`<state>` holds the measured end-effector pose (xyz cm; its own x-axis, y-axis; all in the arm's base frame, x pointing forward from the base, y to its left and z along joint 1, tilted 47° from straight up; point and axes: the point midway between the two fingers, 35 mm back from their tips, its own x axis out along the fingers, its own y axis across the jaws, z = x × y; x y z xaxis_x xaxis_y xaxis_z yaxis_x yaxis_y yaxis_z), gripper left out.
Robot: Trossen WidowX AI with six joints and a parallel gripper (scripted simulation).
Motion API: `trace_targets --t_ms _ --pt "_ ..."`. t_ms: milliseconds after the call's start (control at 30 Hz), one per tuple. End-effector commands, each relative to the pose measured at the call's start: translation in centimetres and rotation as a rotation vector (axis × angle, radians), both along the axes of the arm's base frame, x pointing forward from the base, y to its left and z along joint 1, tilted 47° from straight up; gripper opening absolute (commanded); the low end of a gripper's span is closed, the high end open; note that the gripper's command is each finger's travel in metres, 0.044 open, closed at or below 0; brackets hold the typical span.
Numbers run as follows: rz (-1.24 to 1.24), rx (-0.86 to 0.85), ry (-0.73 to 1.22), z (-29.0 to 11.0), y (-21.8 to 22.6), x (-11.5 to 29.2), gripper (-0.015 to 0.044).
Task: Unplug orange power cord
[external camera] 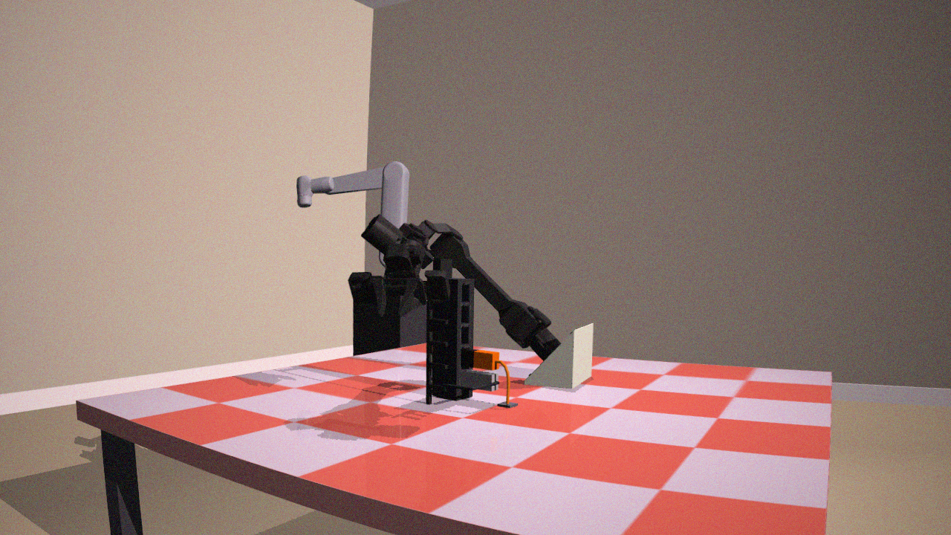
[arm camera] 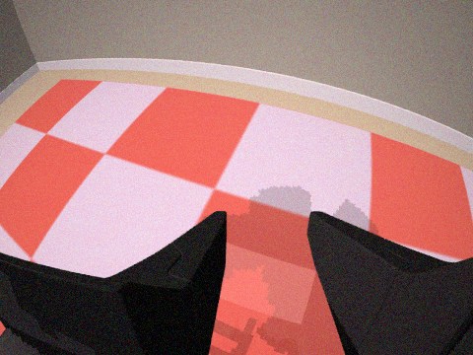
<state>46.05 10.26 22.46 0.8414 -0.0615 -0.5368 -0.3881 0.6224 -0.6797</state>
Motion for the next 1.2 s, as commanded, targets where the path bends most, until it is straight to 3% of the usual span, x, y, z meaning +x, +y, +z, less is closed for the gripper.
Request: trace_targets --t_ms 0,333,600,1167 --pt "0.034 -0.006 0.126 -3.2 4.0 -2.1 0.016" --pt "0.094 -0.474 0.636 -14.0 3.7 -11.3 0.016" --pt "0.205 -1.0 0.999 -16.4 0.9 -19.1 0.016" --pt "0.211 -1.025 1.013 -16.4 0.8 -19.3 0.016"
